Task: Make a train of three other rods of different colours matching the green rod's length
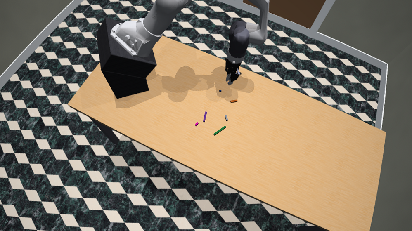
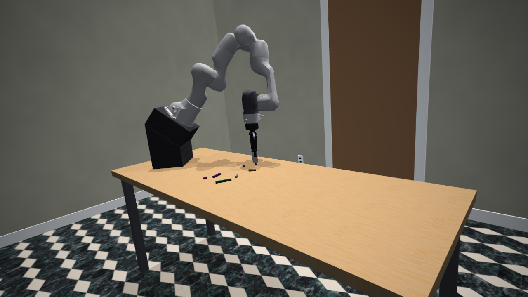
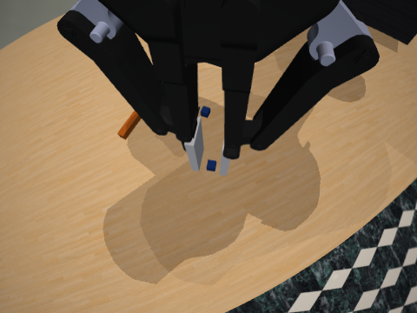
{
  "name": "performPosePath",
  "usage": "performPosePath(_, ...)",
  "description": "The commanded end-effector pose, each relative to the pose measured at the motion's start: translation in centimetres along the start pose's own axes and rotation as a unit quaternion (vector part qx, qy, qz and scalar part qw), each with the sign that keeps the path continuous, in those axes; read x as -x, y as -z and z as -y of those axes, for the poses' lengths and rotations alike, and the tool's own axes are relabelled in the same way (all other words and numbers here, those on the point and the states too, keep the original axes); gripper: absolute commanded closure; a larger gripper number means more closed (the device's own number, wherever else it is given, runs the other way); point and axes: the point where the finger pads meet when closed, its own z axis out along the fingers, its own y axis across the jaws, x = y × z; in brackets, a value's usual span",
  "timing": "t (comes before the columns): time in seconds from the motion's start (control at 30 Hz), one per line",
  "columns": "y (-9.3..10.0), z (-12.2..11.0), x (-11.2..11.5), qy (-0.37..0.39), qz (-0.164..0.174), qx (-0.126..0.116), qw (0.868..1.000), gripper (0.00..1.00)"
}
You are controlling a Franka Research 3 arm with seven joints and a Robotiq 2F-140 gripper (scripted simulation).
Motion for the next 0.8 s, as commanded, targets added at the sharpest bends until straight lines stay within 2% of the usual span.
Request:
performPosePath(0.0, -0.1, 0.0, -0.1, 0.001, 0.000, 0.000, 1.000, 0.85)
performPosePath(0.77, -1.7, 0.0, -0.1, 0.001, 0.000, 0.000, 1.000, 0.85)
